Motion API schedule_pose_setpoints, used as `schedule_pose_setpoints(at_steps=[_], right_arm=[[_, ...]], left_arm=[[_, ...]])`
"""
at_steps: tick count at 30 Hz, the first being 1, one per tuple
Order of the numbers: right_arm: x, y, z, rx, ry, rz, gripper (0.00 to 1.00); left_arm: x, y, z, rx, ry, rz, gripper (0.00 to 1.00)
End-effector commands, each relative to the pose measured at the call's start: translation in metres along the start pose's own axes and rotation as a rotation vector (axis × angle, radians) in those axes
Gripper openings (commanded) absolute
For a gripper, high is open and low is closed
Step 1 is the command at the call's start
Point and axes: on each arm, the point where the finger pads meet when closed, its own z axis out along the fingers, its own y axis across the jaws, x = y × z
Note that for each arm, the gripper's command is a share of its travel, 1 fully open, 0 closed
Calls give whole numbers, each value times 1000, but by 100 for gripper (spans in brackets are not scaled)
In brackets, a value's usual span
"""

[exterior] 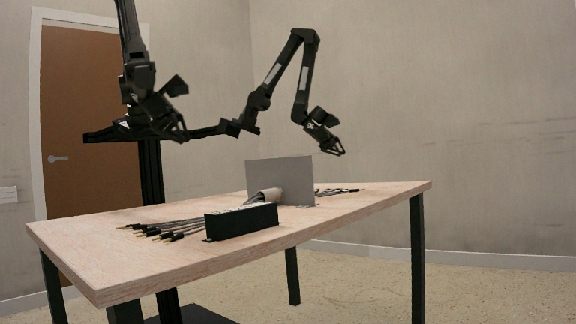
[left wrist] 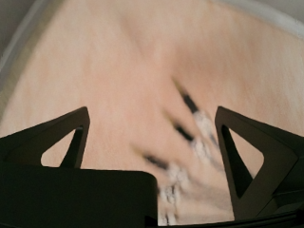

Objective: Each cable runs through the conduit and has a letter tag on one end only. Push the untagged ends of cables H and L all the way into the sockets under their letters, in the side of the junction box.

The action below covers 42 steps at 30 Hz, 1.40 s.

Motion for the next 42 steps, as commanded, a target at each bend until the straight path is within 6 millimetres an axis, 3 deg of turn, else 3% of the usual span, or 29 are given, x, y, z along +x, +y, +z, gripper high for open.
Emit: schedule_pose_setpoints(at_steps=[1,5,7,10,14,23,24,26,29,31,36,42], right_arm=[[28,-11,-23,154,-5,131,100],[54,-11,-38,243,0,201,100],[67,-10,-44,279,6,234,100],[71,-16,-45,296,8,244,100],[81,-10,-49,317,14,266,100],[77,-14,-48,318,11,239,100],[77,-14,-48,318,11,239,100],[77,-14,-48,318,11,239,100],[77,-14,-48,318,11,239,100],[77,-14,-48,318,11,239,100],[78,-12,-48,310,16,246,100],[78,-12,-48,310,16,246,100]], left_arm=[[49,-26,-27,57,135,-12,100],[69,-36,-42,80,187,-5,100],[67,-38,-42,85,178,9,100],[59,-37,-42,85,160,8,100],[60,-37,-42,84,162,8,100],[60,-33,-42,76,160,3,100],[60,-37,-40,82,166,-10,89],[60,-37,-40,82,166,-10,89],[68,-30,-39,51,204,-84,55],[87,-21,-40,3,270,-163,35],[125,3,-45,-178,412,-338,35],[140,19,-48,-318,452,-514,35]])
